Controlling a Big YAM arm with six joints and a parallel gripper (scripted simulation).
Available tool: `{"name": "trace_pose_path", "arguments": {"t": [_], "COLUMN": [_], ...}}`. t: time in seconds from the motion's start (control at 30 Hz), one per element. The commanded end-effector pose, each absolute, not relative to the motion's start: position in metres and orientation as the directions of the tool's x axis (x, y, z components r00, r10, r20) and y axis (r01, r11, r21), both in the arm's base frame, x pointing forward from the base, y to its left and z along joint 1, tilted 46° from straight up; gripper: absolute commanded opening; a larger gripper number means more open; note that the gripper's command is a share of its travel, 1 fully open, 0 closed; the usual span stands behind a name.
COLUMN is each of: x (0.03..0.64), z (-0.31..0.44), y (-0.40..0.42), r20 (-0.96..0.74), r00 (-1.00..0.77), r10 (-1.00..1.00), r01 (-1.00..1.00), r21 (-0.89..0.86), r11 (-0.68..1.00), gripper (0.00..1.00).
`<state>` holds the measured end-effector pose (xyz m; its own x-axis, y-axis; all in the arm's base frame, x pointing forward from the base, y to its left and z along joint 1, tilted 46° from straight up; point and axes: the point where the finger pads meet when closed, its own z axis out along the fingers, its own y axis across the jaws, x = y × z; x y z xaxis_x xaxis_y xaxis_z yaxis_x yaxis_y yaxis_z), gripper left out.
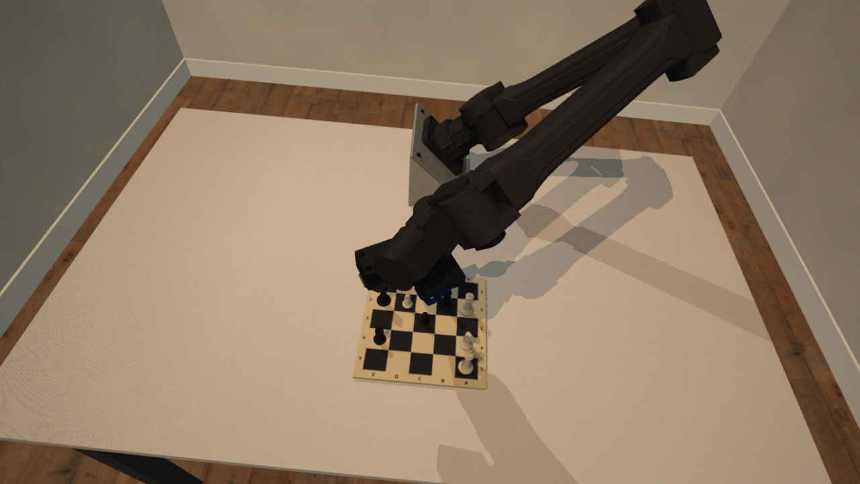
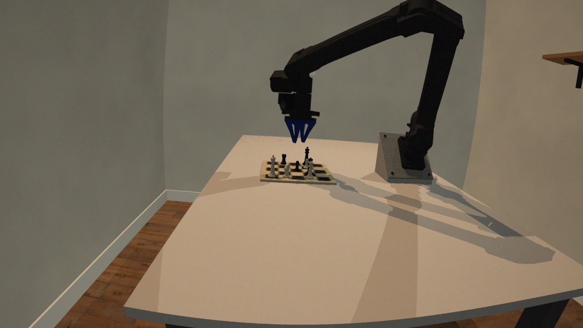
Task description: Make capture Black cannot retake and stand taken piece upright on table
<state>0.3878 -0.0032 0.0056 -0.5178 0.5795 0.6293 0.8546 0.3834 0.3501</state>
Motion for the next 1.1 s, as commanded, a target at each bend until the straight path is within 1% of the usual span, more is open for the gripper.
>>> {"name": "trace_pose_path", "arguments": {"t": [0.0, 1.07], "x": [0.391, 0.387], "z": [0.010, -0.025], "y": [-0.008, 0.028], "r20": [0.615, 0.629], "r00": [-0.520, -0.516], "r10": [0.593, 0.581], "r01": [0.854, 0.856], "r21": [0.360, 0.348], "r11": [0.376, 0.383], "gripper": [0.32, 0.32]}}
